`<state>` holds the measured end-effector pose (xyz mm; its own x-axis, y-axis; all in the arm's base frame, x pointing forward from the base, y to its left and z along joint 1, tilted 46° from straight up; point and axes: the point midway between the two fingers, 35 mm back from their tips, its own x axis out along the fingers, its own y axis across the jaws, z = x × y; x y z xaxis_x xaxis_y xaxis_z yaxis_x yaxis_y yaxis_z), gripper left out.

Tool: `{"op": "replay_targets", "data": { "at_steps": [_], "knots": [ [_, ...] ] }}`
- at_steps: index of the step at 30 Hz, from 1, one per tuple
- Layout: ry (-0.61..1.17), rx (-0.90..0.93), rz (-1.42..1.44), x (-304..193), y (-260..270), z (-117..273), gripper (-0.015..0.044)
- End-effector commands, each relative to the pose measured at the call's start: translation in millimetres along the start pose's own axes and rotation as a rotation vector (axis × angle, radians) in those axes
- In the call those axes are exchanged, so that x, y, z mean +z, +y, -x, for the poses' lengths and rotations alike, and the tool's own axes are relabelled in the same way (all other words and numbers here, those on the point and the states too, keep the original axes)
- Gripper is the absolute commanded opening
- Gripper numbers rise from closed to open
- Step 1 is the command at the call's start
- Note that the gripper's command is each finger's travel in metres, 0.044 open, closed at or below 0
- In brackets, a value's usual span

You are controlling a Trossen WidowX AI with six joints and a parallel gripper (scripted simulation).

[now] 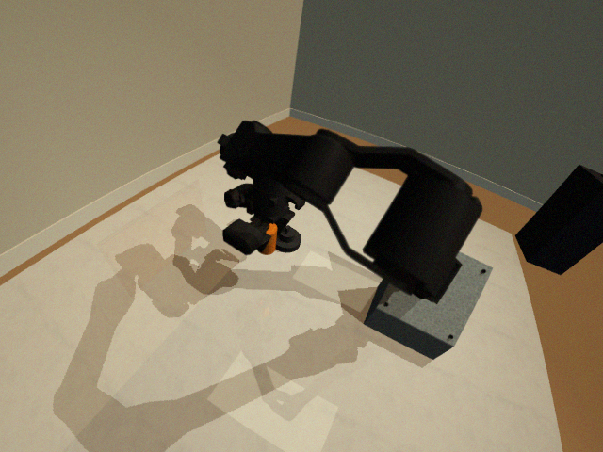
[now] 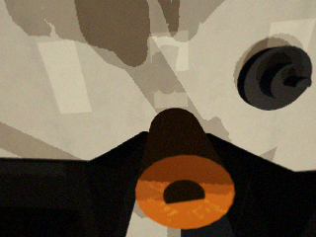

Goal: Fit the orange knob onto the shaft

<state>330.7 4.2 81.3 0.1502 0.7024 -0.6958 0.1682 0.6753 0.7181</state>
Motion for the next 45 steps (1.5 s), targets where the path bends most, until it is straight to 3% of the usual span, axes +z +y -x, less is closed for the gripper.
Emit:
{"op": "replay_targets", "data": {
  "at_steps": [1,45],
  "knots": [
    [-0.011,-0.005,0.004,7,-11,1,0.0000],
    [-0.011,0.001,0.009,30,-142,-35,0.0000]
  ]
}}
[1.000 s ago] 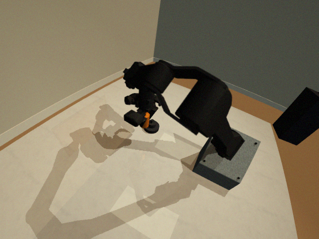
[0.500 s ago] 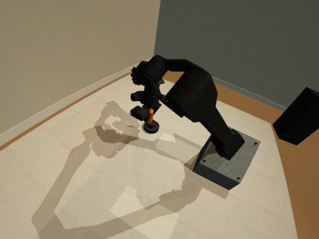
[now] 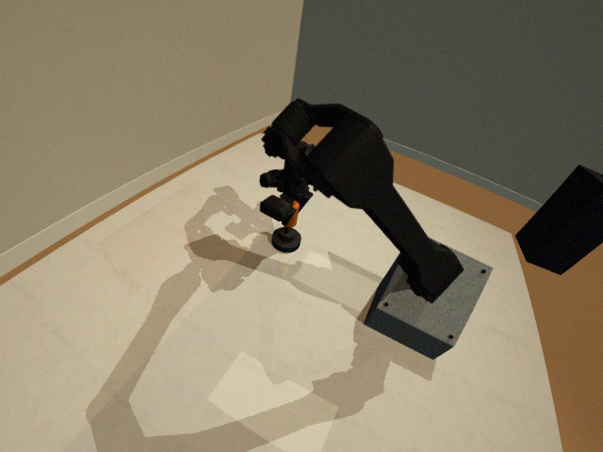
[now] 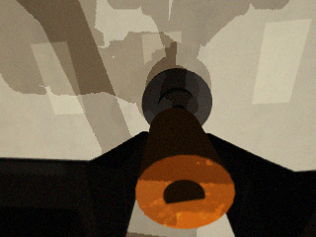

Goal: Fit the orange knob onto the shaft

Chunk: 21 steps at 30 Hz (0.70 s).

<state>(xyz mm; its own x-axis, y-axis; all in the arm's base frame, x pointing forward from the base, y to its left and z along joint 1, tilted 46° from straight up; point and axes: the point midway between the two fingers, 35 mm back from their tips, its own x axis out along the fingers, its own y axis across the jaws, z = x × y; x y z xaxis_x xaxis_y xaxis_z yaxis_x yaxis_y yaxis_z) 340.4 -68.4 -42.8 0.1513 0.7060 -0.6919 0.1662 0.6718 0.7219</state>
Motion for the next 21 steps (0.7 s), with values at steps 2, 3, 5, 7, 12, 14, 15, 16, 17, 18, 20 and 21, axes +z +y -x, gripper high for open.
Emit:
{"op": "replay_targets", "data": {
  "at_steps": [2,3,5,7,12,14,15,16,17,18,20,21],
  "knots": [
    [-0.011,-0.004,0.007,3,-6,0,0.0000],
    [-0.011,-0.004,0.007,3,-6,-2,0.0000],
    [-0.011,-0.004,0.007,3,-6,-7,0.0000],
    [-0.011,-0.003,0.007,3,-6,-14,0.0000],
    [-0.011,-0.003,0.007,2,-6,-24,0.0000],
    [-0.011,-0.003,0.012,3,-6,-21,0.0000],
    [-0.011,-0.003,0.013,3,-6,-21,0.0000],
    [-0.011,-0.003,0.013,4,-6,-20,0.0000],
    [-0.011,-0.003,0.013,4,-6,-20,0.0000],
    [-0.011,-0.003,0.013,4,-6,-19,0.0000],
    [-0.011,-0.003,0.013,4,-7,-19,0.0000],
    [-0.011,-0.003,0.013,4,-7,-19,0.0000]
  ]
}}
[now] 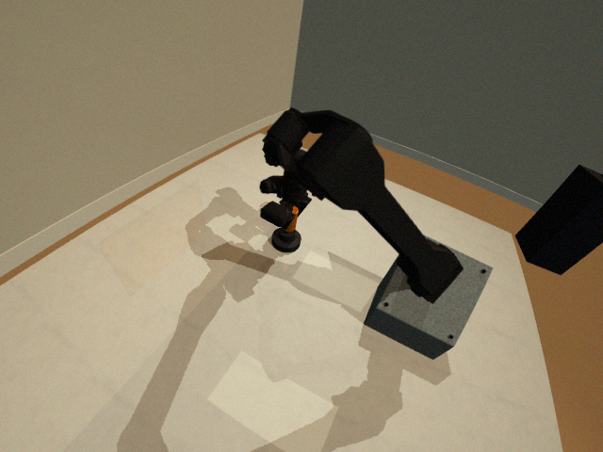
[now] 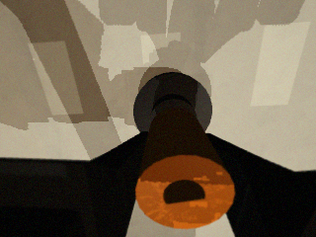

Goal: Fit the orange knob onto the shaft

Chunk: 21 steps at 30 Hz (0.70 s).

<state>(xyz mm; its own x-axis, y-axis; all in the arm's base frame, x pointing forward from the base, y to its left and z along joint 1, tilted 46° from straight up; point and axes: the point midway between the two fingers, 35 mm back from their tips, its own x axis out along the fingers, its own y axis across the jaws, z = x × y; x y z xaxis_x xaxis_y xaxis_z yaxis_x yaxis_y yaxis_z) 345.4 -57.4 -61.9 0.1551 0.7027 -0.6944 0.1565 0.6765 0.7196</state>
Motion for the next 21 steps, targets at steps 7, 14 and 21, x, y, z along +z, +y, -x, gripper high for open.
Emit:
{"op": "replay_targets", "data": {
  "at_steps": [7,14,21],
  "knots": [
    [-0.007,0.001,0.003,1.6,-0.8,-2.5,0.0000],
    [-0.007,0.001,0.003,0.9,-0.5,0.8,0.0000],
    [-0.006,0.000,0.088,-0.5,1.6,2.5,0.0000]
  ]
}}
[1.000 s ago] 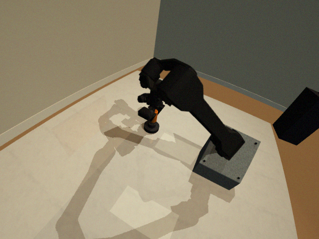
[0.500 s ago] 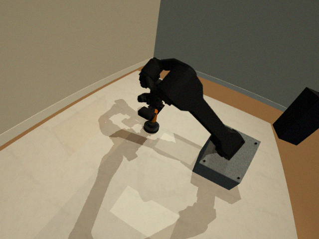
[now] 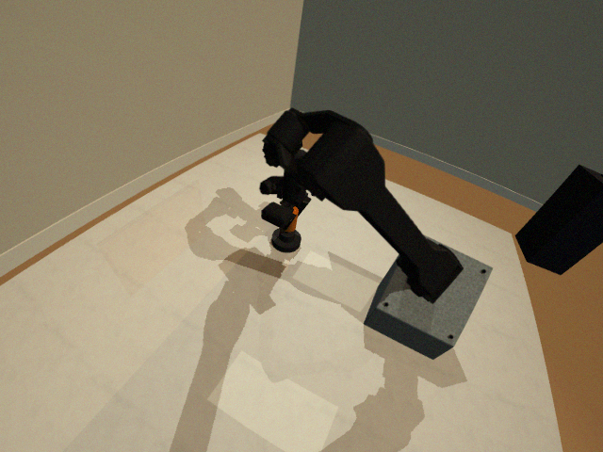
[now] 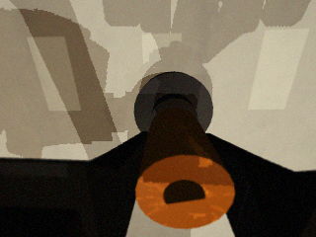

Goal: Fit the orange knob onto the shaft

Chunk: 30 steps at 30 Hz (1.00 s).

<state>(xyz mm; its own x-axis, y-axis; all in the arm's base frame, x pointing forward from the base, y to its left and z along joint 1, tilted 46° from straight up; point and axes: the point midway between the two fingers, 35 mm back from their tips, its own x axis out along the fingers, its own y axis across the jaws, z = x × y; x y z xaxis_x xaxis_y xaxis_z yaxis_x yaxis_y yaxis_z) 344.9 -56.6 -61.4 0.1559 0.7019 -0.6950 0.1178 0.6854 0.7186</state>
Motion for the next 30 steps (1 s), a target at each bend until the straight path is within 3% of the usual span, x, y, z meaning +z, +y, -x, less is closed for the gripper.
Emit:
{"op": "replay_targets", "data": {
  "at_steps": [1,30],
  "knots": [
    [-0.006,0.001,0.087,0.0,1.1,2.7,0.0000],
    [-0.006,0.001,0.172,0.5,-0.3,-1.9,0.0000]
  ]
}}
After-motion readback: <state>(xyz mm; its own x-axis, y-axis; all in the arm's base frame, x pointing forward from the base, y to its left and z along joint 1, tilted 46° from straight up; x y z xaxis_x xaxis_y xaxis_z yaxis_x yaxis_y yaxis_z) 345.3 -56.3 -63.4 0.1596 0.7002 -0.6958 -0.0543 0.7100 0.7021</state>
